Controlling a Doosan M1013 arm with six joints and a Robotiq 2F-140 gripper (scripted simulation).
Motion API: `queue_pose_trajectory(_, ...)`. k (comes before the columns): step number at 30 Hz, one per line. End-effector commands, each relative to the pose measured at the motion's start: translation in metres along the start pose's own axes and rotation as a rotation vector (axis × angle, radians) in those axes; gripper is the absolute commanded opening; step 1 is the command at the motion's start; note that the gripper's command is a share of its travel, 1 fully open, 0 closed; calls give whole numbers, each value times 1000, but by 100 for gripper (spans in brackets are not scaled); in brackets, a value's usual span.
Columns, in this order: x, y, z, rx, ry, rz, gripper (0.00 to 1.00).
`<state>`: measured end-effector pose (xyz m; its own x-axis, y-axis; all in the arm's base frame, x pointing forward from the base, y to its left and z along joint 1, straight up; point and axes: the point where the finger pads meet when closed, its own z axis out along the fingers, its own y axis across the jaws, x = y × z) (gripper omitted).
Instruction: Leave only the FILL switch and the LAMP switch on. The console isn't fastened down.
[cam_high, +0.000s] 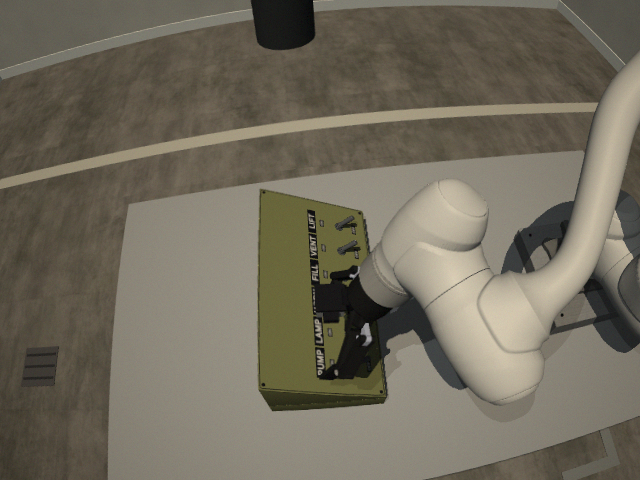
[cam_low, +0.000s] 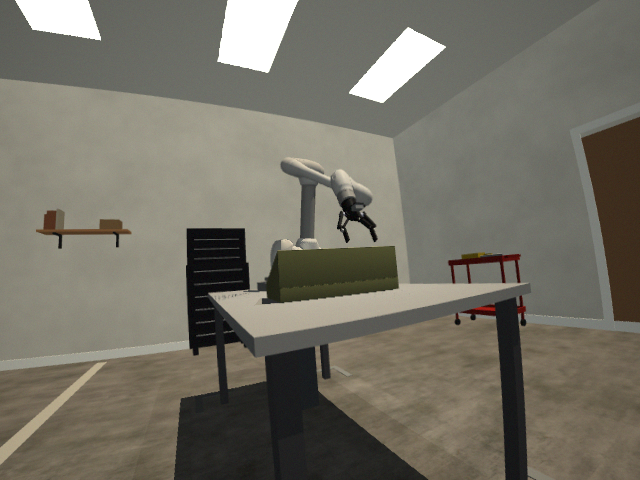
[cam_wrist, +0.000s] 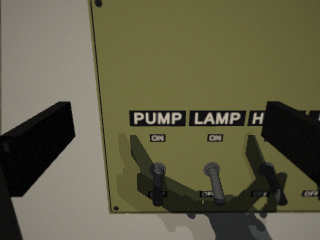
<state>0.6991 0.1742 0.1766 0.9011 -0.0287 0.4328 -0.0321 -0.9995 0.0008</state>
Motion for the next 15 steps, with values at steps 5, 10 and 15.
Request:
queue_pose_trajectory(5,0,3,2,0,4,5,100)
queue_pose_trajectory(10,0,4,2,0,3,4,100)
queue_pose_trajectory(15,0,6,1,2,3,4,100)
